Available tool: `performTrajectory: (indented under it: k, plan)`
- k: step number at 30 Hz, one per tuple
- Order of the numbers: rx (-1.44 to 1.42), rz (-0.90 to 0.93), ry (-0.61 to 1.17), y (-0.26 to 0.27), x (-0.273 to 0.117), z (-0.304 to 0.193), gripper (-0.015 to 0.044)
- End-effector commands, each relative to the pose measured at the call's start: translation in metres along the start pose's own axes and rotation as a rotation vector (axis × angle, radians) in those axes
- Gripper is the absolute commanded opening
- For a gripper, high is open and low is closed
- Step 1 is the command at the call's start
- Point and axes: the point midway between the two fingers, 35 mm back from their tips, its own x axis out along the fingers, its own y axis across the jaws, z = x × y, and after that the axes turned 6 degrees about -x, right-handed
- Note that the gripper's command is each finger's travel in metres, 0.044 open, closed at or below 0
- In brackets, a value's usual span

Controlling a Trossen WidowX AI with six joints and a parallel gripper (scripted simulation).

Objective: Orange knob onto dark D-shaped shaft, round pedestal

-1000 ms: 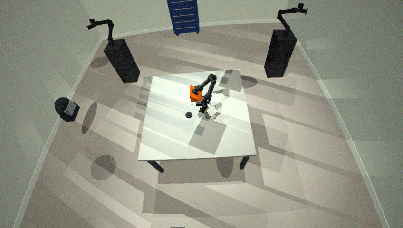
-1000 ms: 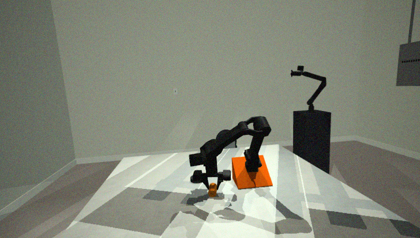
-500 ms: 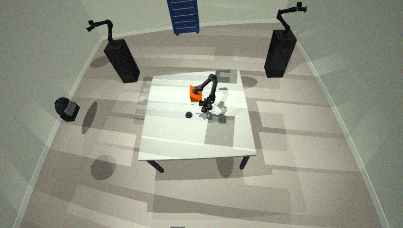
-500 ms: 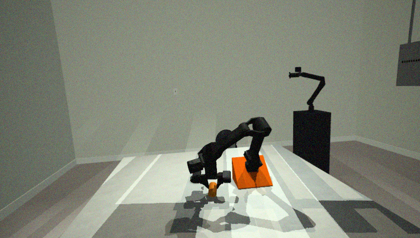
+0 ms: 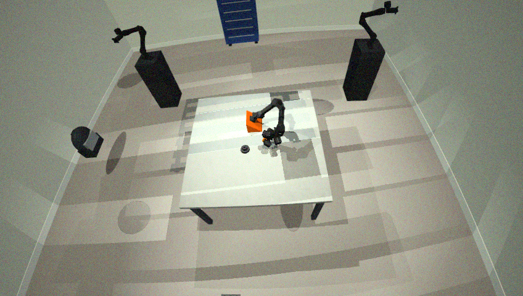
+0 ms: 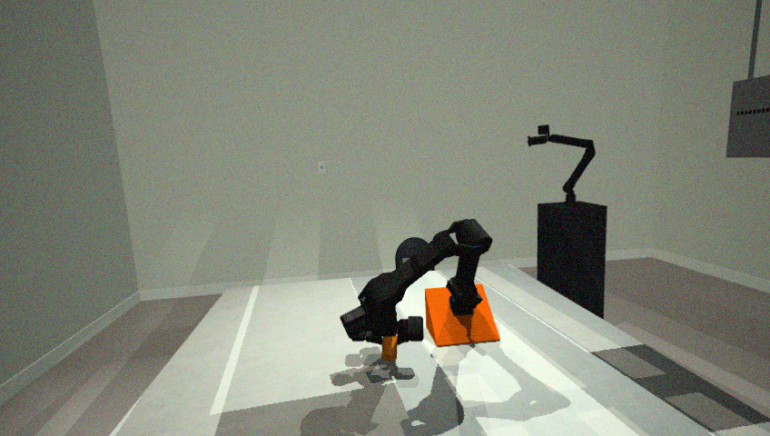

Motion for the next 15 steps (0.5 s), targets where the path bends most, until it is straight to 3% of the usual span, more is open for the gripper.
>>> performTrajectory:
  k: [1,15]
  plan:
    - [0.002,-0.005,-0.061,0.001,-0.003,-0.003,0.0179]
    - [0.001,-0.029,-0.284,0.002,-0.012,-0.015,0.0179]
